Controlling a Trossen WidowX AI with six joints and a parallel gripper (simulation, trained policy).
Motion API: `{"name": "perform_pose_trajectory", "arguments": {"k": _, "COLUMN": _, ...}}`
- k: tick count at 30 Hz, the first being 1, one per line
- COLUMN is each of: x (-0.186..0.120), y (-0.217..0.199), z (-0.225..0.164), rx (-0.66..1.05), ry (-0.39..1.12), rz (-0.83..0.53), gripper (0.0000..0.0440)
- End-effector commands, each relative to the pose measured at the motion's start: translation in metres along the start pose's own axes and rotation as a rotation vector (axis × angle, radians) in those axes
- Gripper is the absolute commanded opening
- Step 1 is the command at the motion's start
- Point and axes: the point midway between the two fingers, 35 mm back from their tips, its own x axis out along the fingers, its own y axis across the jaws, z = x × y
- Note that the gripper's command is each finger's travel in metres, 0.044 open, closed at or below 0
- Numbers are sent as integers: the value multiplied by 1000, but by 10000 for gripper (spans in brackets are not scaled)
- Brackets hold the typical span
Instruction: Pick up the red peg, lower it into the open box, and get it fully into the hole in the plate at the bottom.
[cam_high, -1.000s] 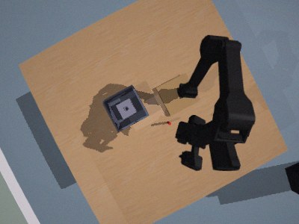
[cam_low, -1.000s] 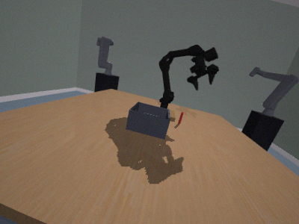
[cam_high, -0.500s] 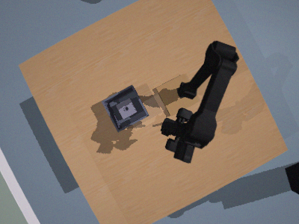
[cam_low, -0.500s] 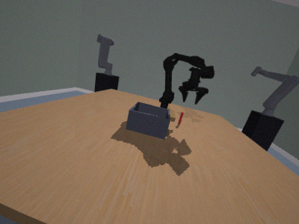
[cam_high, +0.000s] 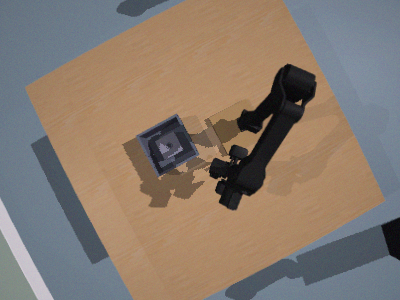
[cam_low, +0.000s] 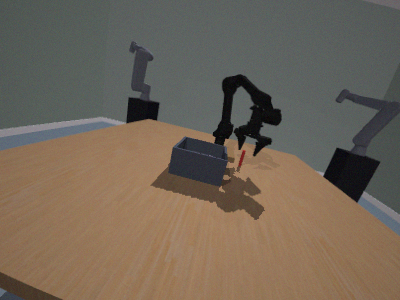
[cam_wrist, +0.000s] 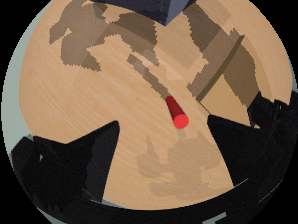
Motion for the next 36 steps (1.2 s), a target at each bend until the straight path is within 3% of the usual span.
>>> {"name": "perform_pose_trajectory", "arguments": {"k": 1, "x": 22, "y": -2, "z": 1, "rx": -15, "ry": -12, "rz": -23, "gripper": 440}}
{"name": "perform_pose_trajectory", "arguments": {"k": 8, "x": 50, "y": -4, "z": 3, "rx": -44, "ry": -30, "rz": -31, "gripper": 424}}
{"name": "perform_pose_trajectory", "arguments": {"k": 22, "x": 75, "y": -15, "z": 4, "rx": -46, "ry": -18, "rz": -134, "gripper": 67}}
{"name": "perform_pose_trajectory", "arguments": {"k": 25, "x": 76, "y": -16, "z": 4, "rx": -46, "ry": -19, "rz": -157, "gripper": 10}}
{"name": "perform_pose_trajectory", "arguments": {"k": 36, "x": 28, "y": 1, "z": 27, "rx": -70, "ry": -112, "rz": -106, "gripper": 0}}
